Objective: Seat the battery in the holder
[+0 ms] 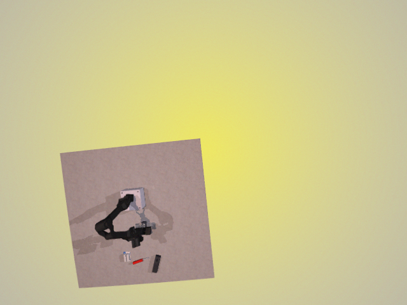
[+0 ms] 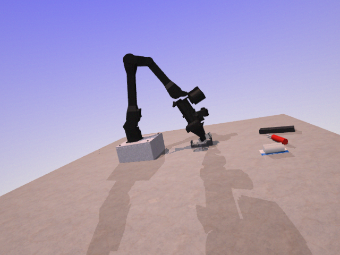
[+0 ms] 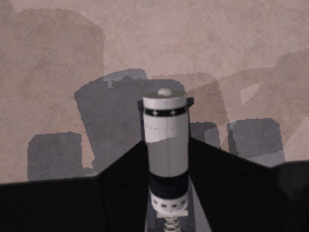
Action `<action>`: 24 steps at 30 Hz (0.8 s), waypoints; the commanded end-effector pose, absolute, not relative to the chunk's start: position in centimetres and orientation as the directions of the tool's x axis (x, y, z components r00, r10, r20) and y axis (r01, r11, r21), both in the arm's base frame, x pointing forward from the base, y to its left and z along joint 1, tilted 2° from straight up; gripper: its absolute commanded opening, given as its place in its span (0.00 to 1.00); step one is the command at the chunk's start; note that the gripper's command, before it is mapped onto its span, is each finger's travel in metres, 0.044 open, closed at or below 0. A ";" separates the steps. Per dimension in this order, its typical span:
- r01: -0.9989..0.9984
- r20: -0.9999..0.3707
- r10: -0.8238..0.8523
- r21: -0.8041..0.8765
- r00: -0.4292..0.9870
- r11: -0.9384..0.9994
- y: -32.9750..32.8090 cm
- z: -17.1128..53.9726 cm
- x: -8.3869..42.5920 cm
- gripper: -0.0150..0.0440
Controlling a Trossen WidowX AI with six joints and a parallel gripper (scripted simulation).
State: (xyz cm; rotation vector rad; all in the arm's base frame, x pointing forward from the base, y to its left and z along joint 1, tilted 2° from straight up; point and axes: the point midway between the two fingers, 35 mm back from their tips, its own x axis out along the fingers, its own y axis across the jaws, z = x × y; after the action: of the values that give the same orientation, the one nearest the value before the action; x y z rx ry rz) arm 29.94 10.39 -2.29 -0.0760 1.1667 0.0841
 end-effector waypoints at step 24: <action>-0.101 -0.870 0.037 -0.014 0.492 0.995 10.1 -3.0 28.6 0.38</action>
State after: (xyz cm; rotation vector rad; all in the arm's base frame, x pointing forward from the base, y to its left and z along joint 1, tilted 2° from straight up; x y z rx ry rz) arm 29.03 10.27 -2.86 -0.0666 1.0540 0.0885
